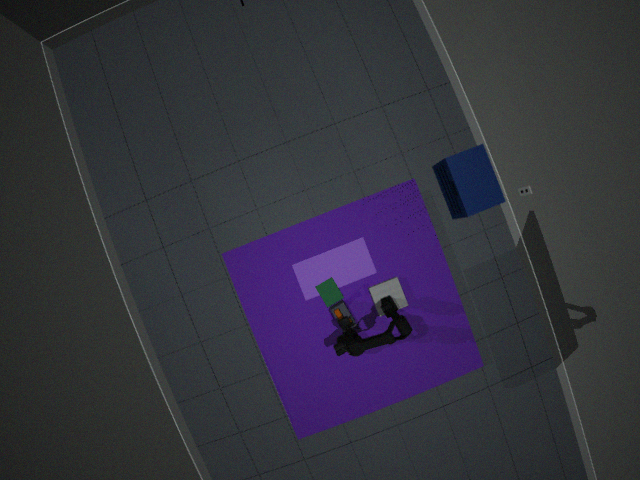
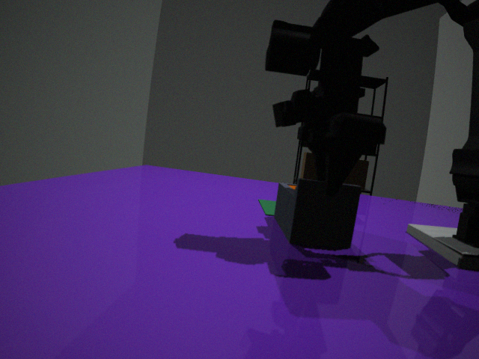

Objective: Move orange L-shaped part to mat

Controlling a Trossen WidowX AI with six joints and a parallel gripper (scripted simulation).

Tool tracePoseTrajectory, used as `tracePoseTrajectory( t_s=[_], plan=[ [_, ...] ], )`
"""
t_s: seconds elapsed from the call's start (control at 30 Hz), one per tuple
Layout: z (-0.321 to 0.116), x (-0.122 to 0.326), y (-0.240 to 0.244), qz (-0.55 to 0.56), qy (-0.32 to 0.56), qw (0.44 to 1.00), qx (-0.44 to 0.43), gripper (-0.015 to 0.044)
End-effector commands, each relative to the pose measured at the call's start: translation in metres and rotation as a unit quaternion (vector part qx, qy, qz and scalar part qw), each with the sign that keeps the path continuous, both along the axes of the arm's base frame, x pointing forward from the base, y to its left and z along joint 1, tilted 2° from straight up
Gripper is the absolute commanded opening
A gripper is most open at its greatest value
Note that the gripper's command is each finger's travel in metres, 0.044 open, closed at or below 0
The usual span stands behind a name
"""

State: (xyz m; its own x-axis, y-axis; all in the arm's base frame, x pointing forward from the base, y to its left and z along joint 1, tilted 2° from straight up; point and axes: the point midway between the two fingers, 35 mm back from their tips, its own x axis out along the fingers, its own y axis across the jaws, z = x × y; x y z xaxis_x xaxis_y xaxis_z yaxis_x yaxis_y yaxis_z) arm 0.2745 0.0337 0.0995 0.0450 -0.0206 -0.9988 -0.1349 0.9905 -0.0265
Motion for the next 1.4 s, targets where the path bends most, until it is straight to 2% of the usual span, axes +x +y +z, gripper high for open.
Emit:
tracePoseTrajectory(
  t_s=[0.0, 0.73, 1.37],
  plan=[
    [-0.003, 0.001, -0.001, 0.001, -0.005, 1.000, -0.002, 0.0180],
    [-0.038, 0.003, -0.002, 0.001, -0.005, 1.000, -0.002, 0.0180],
    [-0.031, 0.002, 0.005, 0.002, -0.006, 1.000, 0.000, 0.0180]
  ],
)
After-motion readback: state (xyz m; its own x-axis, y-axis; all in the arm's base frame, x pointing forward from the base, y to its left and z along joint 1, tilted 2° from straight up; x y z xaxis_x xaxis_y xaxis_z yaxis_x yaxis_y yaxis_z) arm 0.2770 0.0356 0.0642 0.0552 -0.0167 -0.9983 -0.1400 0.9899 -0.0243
